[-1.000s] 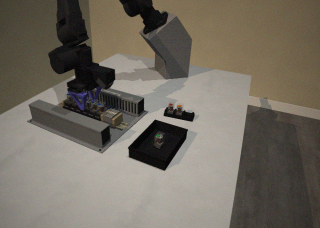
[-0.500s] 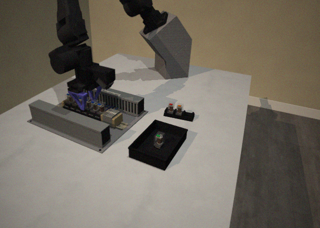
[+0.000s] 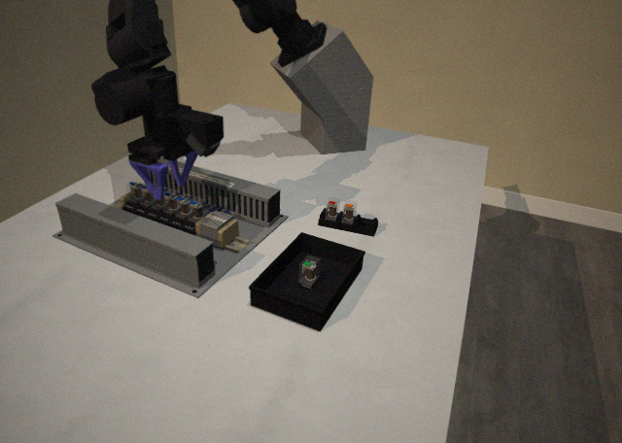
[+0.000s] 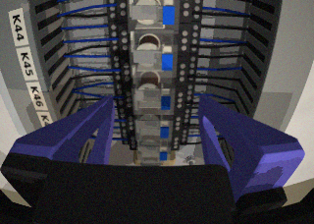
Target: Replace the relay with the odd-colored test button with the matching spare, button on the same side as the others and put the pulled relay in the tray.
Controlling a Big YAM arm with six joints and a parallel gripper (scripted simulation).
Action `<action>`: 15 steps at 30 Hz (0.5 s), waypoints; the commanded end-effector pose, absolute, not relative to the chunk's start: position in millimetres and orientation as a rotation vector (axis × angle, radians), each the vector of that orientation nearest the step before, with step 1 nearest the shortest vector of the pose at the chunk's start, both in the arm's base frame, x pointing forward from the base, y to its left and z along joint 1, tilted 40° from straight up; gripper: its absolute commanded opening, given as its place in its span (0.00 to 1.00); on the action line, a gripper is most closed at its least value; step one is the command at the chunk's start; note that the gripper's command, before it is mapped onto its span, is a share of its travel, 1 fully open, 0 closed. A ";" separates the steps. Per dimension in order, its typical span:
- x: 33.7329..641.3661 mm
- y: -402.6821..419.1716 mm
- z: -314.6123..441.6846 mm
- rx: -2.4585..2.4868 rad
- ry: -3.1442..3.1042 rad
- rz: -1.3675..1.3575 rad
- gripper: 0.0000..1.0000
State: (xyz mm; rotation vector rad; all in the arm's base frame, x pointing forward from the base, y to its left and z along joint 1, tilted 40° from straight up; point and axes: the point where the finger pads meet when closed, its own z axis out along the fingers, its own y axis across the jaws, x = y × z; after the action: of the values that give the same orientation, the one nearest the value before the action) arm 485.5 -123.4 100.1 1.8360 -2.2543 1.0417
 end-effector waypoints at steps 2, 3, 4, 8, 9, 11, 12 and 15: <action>486.7 -110.6 123.3 1.846 -2.270 1.080 0.59; 485.7 -109.6 124.9 1.846 -2.271 1.080 0.59; 484.9 -108.6 126.4 1.846 -2.271 1.080 0.59; 483.0 -105.2 131.6 1.847 -2.272 1.081 0.59; 482.8 -104.6 132.7 1.847 -2.272 1.081 0.59; 482.6 -103.9 134.3 1.847 -2.273 1.083 0.59; 482.6 -103.8 134.8 1.846 -2.273 1.083 0.59; 482.4 -105.5 135.7 1.842 -2.276 1.084 0.59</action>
State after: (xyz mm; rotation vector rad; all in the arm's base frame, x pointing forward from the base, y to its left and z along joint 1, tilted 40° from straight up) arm 478.2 -113.7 112.8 1.8344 -2.2581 1.0365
